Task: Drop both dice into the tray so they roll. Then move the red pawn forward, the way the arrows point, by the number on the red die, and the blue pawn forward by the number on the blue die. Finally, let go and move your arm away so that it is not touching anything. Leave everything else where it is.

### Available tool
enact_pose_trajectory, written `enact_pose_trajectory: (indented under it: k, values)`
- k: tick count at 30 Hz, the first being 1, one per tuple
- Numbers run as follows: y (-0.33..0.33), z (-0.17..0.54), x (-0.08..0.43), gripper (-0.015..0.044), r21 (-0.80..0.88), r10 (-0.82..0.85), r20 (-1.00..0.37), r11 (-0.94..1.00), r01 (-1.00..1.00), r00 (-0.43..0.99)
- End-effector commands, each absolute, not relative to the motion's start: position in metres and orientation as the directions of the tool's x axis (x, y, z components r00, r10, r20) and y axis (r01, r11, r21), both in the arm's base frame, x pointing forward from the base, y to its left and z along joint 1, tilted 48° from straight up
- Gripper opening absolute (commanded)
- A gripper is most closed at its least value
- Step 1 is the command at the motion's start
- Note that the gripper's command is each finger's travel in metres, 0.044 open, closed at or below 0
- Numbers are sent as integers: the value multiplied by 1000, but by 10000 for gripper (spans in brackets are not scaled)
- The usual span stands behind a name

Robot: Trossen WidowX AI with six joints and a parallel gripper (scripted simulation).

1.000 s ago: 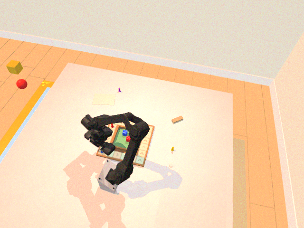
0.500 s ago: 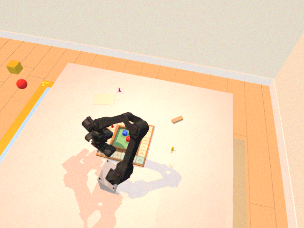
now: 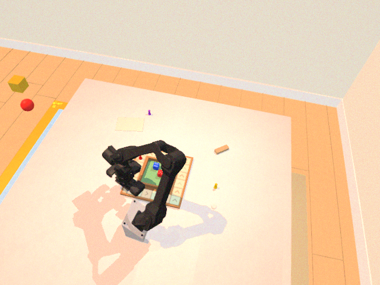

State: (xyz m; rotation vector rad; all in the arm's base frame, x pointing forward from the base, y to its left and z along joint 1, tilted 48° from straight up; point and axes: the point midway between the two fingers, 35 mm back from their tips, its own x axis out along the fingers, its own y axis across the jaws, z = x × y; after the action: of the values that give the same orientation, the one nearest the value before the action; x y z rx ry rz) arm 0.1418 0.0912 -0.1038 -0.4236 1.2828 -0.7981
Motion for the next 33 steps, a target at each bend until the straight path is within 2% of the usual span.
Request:
enact_pose_trajectory:
  k: [1,19,33]
  values:
    - [106,-95,144,0,-678,-722,-687,676,289,78]
    - [179,-18,132,0,-679,-722,-687,676,287,76]
    - [156,1,161,0,-650,-685,-726,712,267,60]
